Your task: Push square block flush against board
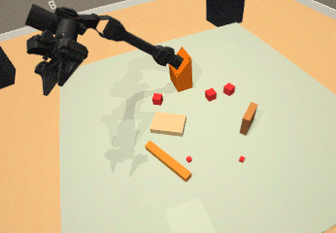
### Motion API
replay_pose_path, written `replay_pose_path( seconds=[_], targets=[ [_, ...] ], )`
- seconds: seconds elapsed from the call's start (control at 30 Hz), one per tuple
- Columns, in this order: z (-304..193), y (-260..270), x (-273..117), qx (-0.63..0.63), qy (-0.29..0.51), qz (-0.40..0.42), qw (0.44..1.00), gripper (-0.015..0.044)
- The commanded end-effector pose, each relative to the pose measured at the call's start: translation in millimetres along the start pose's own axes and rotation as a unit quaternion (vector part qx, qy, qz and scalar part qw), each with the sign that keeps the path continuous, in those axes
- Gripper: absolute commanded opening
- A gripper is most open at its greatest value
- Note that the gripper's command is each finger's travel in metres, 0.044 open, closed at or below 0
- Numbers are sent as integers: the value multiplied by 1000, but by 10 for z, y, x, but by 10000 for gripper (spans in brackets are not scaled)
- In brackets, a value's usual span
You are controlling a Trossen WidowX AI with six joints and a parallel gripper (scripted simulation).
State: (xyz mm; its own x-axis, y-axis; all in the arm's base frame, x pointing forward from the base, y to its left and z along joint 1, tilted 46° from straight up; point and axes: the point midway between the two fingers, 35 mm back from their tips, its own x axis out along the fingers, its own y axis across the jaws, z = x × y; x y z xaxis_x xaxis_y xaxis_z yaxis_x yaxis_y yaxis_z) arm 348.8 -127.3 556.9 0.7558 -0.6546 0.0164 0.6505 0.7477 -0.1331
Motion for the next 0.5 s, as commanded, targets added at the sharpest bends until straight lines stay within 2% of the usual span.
replay_pose_path(
  seconds=[0.0,0.2,0.47],
  targets=[
    [0,0,0,0,0,0,1000,374],
    [-163,205,113,-18,25,14,999,216],
    [-878,981,462,-89,120,61,987,6]
  ],
)
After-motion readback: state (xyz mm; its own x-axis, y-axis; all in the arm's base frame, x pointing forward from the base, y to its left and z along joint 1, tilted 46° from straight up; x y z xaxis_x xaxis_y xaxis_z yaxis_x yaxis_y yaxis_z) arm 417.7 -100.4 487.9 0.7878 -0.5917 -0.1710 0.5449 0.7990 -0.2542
